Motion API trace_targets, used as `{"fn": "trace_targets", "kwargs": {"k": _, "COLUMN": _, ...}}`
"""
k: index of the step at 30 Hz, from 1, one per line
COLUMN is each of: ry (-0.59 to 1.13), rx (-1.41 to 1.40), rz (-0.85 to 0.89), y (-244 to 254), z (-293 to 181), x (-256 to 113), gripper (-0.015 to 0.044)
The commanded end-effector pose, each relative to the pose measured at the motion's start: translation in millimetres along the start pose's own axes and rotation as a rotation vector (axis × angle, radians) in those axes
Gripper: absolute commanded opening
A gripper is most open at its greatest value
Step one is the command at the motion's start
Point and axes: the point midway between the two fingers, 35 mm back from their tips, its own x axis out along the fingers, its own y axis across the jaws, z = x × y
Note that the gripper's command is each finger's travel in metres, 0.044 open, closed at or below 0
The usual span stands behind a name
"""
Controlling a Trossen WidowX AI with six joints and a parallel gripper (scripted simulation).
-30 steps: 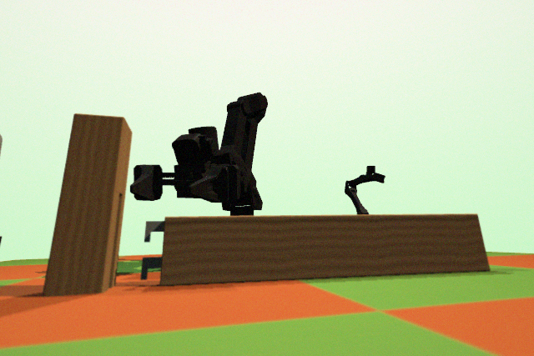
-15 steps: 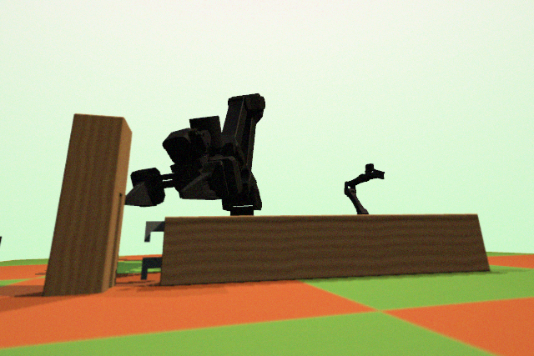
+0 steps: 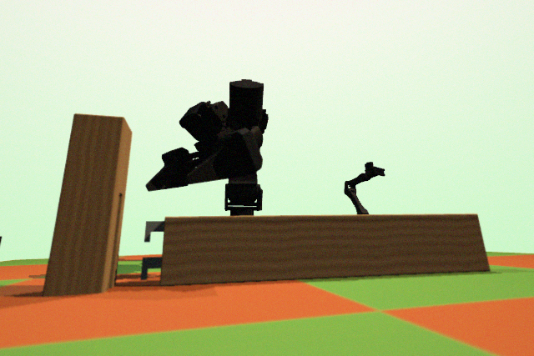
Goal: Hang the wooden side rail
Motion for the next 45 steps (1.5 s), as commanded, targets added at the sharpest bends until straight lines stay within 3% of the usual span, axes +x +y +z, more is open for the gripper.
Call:
{"fn": "trace_targets", "kwargs": {"k": 1, "ry": -0.049, "rx": 0.016, "rz": -0.109, "y": 11, "z": 17, "x": -25, "gripper": 0.044}}
{"fn": "trace_targets", "kwargs": {"k": 25, "ry": -0.044, "rx": 0.004, "rz": -0.108, "y": 12, "z": 17, "x": -25, "gripper": 0.044}}
{"fn": "trace_targets", "kwargs": {"k": 35, "ry": 0.204, "rx": -0.656, "rz": 0.007, "y": 42, "z": 20, "x": -14, "gripper": 0.044}}
{"fn": "trace_targets", "kwargs": {"k": 45, "ry": 0.413, "rx": -1.303, "rz": 0.287, "y": 66, "z": 20, "x": -13, "gripper": 0.044}}
